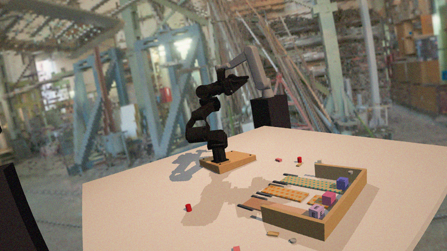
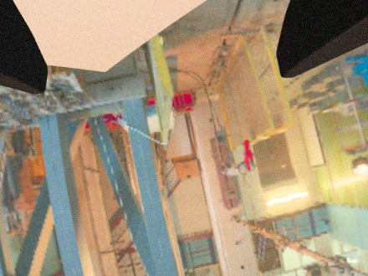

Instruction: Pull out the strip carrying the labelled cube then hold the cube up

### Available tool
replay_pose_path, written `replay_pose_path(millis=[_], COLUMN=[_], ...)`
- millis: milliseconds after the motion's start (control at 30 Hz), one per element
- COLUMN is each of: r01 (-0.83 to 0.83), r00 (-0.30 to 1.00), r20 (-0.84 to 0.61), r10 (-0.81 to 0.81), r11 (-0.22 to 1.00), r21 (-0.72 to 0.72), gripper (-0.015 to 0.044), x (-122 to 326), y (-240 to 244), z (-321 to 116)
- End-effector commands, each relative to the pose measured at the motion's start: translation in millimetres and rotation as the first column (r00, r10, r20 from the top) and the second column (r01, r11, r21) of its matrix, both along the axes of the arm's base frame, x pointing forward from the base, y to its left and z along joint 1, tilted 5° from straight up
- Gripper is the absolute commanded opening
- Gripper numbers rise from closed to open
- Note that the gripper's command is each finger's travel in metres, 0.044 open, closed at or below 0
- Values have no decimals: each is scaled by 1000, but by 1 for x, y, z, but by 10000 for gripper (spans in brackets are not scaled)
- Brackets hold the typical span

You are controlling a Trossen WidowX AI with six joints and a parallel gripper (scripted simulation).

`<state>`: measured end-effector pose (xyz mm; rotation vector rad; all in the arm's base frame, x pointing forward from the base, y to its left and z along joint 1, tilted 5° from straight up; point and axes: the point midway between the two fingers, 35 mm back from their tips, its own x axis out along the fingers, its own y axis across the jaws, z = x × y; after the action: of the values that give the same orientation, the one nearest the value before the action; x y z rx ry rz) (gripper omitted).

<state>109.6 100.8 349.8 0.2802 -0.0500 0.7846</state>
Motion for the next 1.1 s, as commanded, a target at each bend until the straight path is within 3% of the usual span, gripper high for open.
replay_pose_path(millis=[0,300,600,833,1067], r01=[8,315,487,556,563], r00=[1000,897,753,735,804], r20=[6,322,531,575,472], r10=[-8,-303,-388,-359,-361], r11=[1000,949,872,804,719], r21=[1,17,-52,-210,-408], gripper=[400,400,400,400,400], x=[0,-3,19,69,137], y=[0,7,44,67,58], z=[1,47,60,40,-6])
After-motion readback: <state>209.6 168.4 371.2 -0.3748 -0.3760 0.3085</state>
